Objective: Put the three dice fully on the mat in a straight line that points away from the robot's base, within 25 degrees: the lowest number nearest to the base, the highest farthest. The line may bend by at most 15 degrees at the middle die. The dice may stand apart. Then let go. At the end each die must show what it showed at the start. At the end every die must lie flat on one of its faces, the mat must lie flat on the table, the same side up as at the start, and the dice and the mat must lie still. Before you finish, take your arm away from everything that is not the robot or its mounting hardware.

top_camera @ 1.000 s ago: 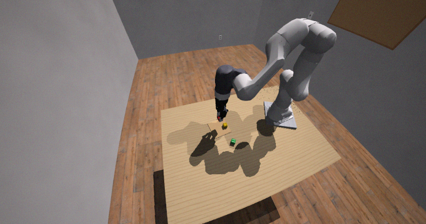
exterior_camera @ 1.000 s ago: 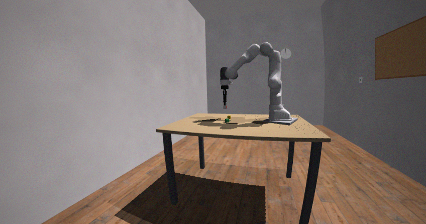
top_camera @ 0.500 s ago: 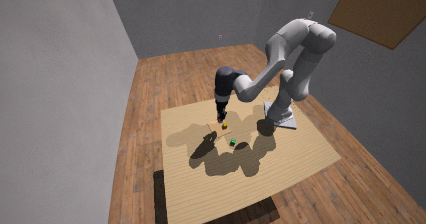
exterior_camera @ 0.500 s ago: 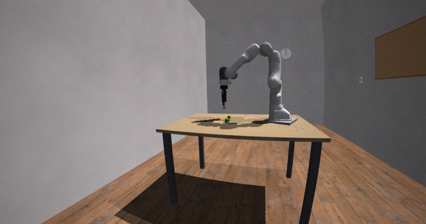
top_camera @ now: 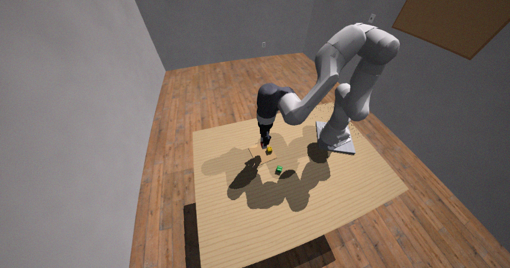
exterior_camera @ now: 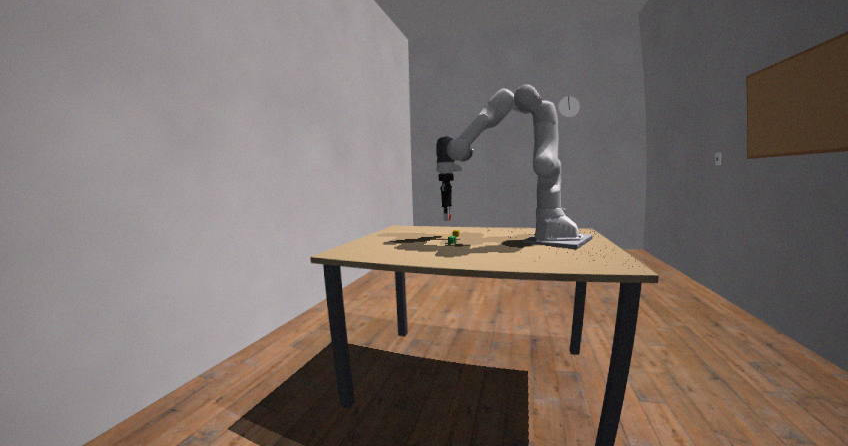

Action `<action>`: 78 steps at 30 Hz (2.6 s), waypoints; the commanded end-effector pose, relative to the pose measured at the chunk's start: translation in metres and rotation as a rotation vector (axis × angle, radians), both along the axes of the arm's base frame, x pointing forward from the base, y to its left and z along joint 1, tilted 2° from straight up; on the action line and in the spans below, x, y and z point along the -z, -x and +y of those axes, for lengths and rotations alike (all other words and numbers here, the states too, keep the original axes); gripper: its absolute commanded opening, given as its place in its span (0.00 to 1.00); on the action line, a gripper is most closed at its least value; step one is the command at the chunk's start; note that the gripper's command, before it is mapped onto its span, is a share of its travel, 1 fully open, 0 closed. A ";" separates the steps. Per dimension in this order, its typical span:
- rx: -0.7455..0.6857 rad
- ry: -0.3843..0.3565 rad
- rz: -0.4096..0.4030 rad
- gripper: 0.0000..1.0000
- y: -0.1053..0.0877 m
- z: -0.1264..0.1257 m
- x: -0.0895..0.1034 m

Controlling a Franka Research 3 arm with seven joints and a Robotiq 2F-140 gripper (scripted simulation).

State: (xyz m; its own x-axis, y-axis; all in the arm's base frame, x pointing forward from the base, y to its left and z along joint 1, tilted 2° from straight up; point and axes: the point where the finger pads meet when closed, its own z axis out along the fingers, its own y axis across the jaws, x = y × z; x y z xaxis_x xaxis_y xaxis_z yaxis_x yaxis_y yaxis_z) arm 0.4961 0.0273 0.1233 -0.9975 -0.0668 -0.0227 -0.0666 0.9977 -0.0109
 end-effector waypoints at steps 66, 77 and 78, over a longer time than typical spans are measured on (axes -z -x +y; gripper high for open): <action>0.016 0.003 -0.009 0.16 -0.005 -0.001 0.078; 0.016 0.003 -0.009 0.16 -0.005 -0.002 0.078; 0.016 0.003 -0.009 0.16 -0.005 -0.002 0.078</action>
State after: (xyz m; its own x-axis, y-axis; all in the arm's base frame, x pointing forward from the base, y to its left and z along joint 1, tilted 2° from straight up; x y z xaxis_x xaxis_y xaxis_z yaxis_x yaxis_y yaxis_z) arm 0.5009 0.0268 0.0453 -0.9982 -0.0514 -0.0305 -0.0510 0.9986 -0.0126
